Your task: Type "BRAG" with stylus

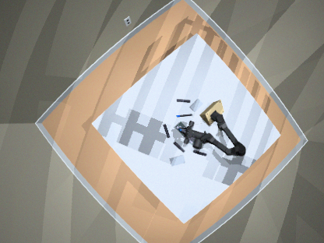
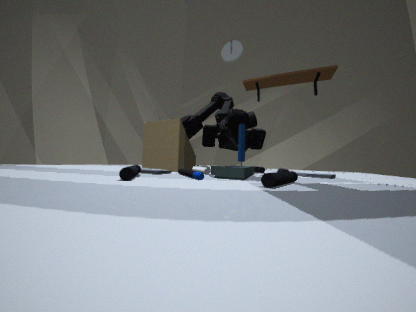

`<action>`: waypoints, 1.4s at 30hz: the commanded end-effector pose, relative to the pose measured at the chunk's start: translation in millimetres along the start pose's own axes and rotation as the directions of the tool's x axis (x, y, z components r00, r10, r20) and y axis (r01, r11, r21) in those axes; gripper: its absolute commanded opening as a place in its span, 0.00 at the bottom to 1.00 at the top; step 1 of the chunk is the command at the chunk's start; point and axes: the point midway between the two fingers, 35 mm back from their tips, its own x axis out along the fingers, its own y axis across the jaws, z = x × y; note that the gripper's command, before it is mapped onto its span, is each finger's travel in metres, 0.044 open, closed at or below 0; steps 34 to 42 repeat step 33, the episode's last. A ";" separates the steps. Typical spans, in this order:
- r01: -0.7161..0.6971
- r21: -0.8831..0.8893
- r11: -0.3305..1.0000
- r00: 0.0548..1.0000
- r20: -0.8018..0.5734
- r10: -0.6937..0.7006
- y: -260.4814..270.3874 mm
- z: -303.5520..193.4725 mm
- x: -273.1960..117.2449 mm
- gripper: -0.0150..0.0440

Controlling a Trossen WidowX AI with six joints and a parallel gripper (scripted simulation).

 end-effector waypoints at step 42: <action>0.000 0.011 1.000 1.000 0.008 0.000 0.1 29.7 -16.3 0.39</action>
